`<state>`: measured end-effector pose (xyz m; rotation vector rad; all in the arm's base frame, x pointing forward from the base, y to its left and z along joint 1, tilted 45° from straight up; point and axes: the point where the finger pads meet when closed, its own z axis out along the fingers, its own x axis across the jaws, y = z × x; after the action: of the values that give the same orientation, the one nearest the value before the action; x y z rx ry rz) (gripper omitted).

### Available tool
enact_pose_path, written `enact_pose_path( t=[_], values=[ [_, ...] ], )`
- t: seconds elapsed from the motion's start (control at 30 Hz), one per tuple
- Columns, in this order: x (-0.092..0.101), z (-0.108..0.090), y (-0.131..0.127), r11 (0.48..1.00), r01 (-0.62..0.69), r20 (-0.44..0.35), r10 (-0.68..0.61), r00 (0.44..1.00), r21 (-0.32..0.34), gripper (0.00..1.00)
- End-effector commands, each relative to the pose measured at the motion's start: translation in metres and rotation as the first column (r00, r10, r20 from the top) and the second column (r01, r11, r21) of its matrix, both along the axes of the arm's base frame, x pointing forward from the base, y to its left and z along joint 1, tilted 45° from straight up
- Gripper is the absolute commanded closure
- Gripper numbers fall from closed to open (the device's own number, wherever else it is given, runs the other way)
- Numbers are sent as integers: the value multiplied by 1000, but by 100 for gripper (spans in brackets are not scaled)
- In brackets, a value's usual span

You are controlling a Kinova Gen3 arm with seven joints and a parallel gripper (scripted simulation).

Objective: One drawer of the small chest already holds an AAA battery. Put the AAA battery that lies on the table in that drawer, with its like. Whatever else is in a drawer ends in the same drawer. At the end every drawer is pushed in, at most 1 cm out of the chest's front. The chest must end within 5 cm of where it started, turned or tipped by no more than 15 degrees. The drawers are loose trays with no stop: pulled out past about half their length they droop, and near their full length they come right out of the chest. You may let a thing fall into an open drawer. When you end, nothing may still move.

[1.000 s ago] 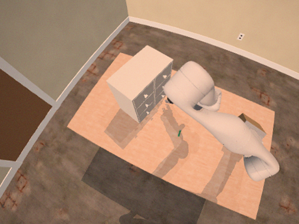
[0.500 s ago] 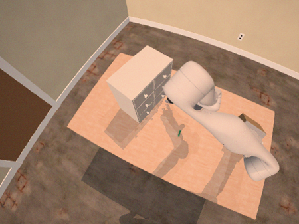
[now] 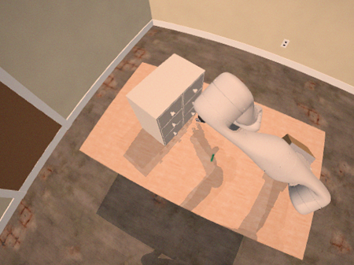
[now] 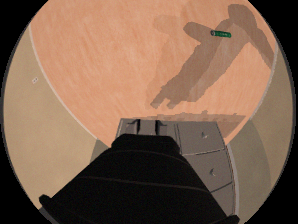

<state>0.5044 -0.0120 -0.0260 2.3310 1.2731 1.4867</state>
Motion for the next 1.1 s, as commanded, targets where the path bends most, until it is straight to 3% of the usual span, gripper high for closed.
enact_pose_path(
  t=[0.0, 1.07],
  values=[
    [0, 0, -1, 1000, 2, 1, -2, 1000, -1, 33],
    [18, 0, -5, 1000, 1, 1, -1, 1000, -1, 33]
  ],
)
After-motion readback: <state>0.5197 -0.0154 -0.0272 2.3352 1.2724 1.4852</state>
